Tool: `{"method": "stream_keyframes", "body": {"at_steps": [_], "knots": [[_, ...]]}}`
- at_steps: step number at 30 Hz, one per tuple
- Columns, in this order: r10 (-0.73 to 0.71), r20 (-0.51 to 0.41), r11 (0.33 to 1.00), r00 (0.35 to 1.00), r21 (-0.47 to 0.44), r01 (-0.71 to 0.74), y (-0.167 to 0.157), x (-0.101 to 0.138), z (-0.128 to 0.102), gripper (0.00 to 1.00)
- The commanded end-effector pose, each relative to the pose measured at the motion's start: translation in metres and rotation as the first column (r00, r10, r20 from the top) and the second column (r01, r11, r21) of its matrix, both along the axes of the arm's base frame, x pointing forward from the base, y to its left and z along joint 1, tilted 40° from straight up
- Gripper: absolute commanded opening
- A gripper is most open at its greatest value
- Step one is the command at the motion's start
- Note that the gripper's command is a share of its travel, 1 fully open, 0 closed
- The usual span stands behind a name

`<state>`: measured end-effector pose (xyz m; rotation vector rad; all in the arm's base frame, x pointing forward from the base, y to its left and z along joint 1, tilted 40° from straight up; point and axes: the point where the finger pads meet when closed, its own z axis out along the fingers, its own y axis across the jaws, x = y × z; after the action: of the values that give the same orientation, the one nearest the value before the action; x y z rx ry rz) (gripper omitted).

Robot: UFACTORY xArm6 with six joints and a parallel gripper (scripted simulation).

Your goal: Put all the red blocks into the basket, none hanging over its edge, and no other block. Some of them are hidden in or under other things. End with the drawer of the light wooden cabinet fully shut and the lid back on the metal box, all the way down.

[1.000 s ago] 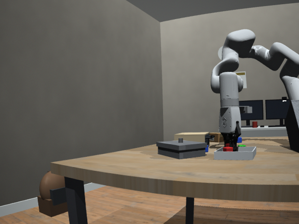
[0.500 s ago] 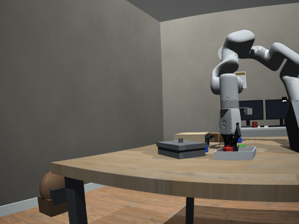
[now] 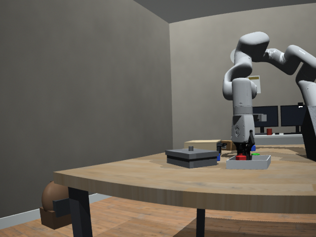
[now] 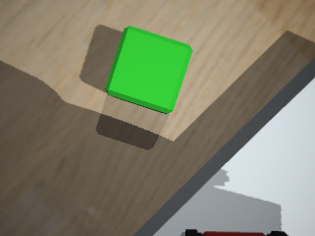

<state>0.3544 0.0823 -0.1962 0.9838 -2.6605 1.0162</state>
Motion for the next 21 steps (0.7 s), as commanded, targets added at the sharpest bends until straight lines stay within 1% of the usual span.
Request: {"method": "stream_keyframes", "body": {"at_steps": [1,2,3,21], "knots": [[0.001,0.002,1.0,1.0,0.002,-0.001,0.0014,0.0012,0.0006,0.0],[0.001,0.002,1.0,1.0,0.002,-0.001,0.0014,0.0012,0.0006,0.0],[0.001,0.002,1.0,1.0,0.002,-0.001,0.0014,0.0012,0.0006,0.48],[0.001,0.002,1.0,1.0,0.002,-0.001,0.0014,0.0012,0.0006,0.48]]}}
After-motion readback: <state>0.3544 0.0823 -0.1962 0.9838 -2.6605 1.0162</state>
